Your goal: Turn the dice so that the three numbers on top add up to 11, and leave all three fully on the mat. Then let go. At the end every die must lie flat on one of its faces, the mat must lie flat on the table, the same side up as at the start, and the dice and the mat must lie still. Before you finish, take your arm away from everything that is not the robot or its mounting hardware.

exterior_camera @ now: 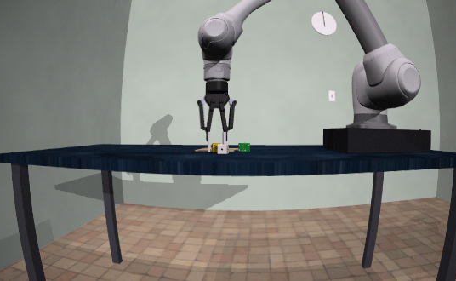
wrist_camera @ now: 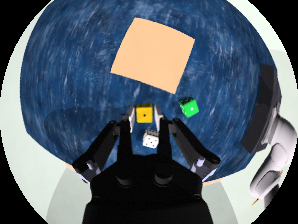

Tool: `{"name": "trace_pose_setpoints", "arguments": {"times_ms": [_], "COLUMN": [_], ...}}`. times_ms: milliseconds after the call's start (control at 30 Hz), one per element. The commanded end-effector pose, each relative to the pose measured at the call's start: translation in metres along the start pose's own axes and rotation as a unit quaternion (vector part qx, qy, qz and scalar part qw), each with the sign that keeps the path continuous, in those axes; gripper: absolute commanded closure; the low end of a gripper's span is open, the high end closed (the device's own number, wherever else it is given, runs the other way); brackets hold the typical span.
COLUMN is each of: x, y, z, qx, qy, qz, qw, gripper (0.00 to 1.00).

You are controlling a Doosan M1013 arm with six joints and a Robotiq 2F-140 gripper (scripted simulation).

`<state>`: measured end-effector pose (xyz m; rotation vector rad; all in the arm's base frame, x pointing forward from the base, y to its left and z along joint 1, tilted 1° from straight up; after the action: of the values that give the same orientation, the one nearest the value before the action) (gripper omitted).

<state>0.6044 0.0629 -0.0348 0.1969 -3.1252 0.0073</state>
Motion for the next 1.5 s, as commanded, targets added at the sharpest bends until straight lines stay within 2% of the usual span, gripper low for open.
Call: {"name": "trace_pose_setpoints", "arguments": {"times_ms": [0, 867, 900, 1467], "x": [0.0, 0.0, 0.0, 0.0], "y": [0.0, 0.0, 0.0, 0.0], "z": [-0.0001, -0.0001, -0.0001, -0.0001], "qx": [0.0, 0.0, 0.0, 0.0], "qy": [0.0, 0.0, 0.0, 0.0], "qz": [0.0, 0.0, 0.0, 0.0], "qw": [1.0, 1.0, 1.0, 1.0], "gripper": [0.72, 0.72, 0.84, 0.84]}}
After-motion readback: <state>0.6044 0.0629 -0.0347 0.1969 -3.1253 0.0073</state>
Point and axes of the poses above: the point where the finger pads meet when closed, its own z axis out along the fingers, its own x axis across the jaws, y = z × x, the point moved 2 cm from there along -z, back along the fingers, and after that the axes turned 5 degrees about z, right-handed, at the moved point
